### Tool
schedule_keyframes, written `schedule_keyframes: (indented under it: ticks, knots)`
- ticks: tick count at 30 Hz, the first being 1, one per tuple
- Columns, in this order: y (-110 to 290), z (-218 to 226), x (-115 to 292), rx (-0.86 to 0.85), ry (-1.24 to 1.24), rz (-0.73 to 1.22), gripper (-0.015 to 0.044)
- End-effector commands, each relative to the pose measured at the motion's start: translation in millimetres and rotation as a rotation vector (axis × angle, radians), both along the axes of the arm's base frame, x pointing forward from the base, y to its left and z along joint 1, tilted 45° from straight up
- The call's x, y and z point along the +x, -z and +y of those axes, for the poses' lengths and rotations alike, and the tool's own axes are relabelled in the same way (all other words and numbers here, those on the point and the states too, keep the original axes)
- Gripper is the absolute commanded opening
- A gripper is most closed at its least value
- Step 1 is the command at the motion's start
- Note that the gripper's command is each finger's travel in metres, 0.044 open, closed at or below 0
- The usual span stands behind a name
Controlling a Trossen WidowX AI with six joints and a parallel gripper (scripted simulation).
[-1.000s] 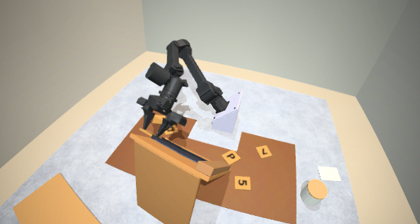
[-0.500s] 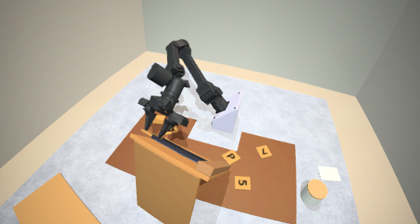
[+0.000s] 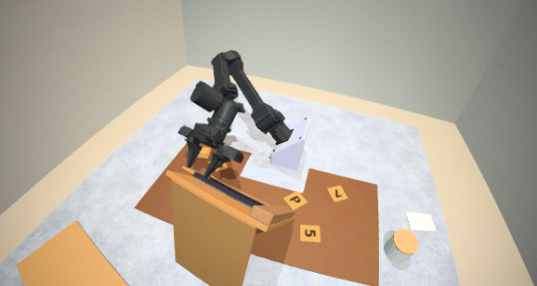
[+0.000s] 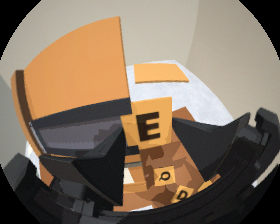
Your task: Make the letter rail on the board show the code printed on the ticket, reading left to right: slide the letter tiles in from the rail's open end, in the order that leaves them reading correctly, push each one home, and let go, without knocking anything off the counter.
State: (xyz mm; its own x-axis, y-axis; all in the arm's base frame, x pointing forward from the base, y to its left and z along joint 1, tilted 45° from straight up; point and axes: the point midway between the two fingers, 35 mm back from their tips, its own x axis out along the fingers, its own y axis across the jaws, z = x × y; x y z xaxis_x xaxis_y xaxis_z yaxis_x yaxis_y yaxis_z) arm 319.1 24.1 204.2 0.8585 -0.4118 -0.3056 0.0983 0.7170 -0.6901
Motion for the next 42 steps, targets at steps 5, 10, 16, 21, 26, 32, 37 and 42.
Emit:
schedule_keyframes:
  ticks: [5,10,16,21,26,32,37,42]
  knots:
    - [2.9,3.5,0.4,0.003,0.002,-0.004,0.0]
    - [4.7,5.3,0.6,0.003,0.002,-0.004,0.0]
    - [6.8,7.4,1.0,0.003,0.002,-0.004,0.0]
    - [8.6,9.2,1.3,0.003,0.002,-0.004,0.0]
    - [10.3,11.0,1.5,0.003,0.002,-0.004,0.0]
    - [12.4,13.1,1.9,0.003,0.002,-0.004,0.0]
    - [14.2,14.9,2.2,0.004,0.002,-0.004,0.0]
    - [16.0,16.7,2.4,0.004,0.002,-0.004,0.0]
